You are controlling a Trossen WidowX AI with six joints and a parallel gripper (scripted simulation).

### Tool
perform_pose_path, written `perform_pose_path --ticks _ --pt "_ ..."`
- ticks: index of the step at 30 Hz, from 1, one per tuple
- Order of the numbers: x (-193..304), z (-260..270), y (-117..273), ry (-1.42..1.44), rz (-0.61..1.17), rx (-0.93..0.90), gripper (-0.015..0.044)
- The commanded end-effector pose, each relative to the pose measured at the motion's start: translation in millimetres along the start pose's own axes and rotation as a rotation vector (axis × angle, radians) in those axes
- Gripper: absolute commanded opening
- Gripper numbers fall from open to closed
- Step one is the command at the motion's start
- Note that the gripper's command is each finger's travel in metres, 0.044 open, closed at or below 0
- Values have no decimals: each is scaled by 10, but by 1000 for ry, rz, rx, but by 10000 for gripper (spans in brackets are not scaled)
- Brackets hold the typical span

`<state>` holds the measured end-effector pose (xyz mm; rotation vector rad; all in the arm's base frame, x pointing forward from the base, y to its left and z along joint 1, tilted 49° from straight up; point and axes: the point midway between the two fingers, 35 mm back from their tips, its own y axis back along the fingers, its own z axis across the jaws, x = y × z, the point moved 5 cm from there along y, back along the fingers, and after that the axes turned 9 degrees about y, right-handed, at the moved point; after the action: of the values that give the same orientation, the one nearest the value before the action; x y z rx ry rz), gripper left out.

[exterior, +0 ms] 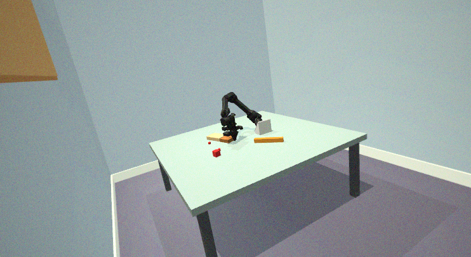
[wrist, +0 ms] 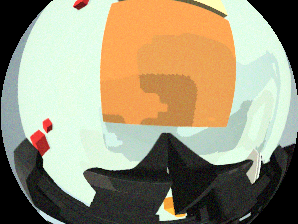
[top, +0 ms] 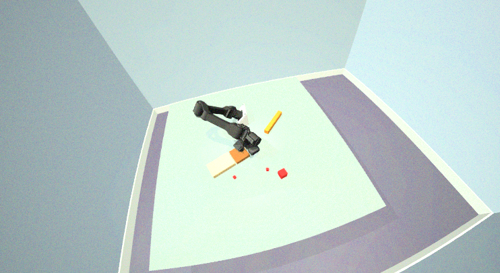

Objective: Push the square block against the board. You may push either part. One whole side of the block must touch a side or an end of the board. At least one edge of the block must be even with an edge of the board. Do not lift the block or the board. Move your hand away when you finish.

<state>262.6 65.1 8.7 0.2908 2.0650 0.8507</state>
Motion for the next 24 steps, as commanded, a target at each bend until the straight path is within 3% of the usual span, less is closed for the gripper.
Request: perform_pose_path --ticks 1,24 --pt "-54 -1 -2 0 -3 -2 0" --pt "-268 -19 2 1 -2 -4 0"
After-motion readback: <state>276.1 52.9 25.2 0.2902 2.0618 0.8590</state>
